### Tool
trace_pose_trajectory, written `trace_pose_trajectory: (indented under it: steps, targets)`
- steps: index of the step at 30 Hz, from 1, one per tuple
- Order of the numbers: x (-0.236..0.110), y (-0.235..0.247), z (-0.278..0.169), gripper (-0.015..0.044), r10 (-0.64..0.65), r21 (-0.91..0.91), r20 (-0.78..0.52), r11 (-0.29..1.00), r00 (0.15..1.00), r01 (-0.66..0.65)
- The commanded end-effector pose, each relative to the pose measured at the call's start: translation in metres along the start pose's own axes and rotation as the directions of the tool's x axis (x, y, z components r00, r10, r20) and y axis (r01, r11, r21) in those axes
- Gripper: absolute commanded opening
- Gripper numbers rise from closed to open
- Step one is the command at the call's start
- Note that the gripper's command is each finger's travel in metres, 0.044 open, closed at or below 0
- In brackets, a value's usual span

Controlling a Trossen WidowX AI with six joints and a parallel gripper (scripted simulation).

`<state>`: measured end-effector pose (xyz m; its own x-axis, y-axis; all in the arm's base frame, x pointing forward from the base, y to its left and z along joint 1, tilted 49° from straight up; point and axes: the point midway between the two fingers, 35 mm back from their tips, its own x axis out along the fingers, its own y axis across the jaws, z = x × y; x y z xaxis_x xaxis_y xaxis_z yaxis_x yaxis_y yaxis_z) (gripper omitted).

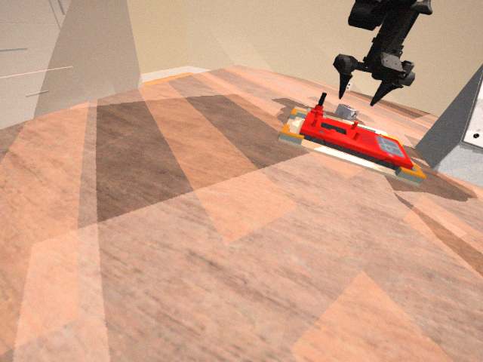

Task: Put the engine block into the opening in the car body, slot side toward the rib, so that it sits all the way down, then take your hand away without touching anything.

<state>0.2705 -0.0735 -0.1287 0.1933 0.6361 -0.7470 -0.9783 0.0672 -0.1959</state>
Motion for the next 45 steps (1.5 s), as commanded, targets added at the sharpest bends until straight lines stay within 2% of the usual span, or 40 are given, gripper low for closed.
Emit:
trace_pose_trajectory:
  steps: [1, 13, 22, 25, 45]
  targets:
    - [-0.004, -0.003, -0.002, 0.0440, -0.007, -0.120, 0.032, 0.993, 0.999, 0.011]
    - [-0.017, -0.008, 0.000, 0.0440, -0.018, -0.475, 0.125, 0.877, 0.992, 0.076]
    - [-0.015, -0.011, -0.004, 0.0440, -0.018, -0.480, 0.126, 0.874, 0.992, 0.077]
    - [-0.003, -0.011, -0.002, 0.0440, -0.019, -0.479, 0.127, 0.874, 0.992, 0.078]
    - [0.025, -0.011, 0.001, 0.0440, -0.019, -0.479, 0.128, 0.874, 0.992, 0.079]
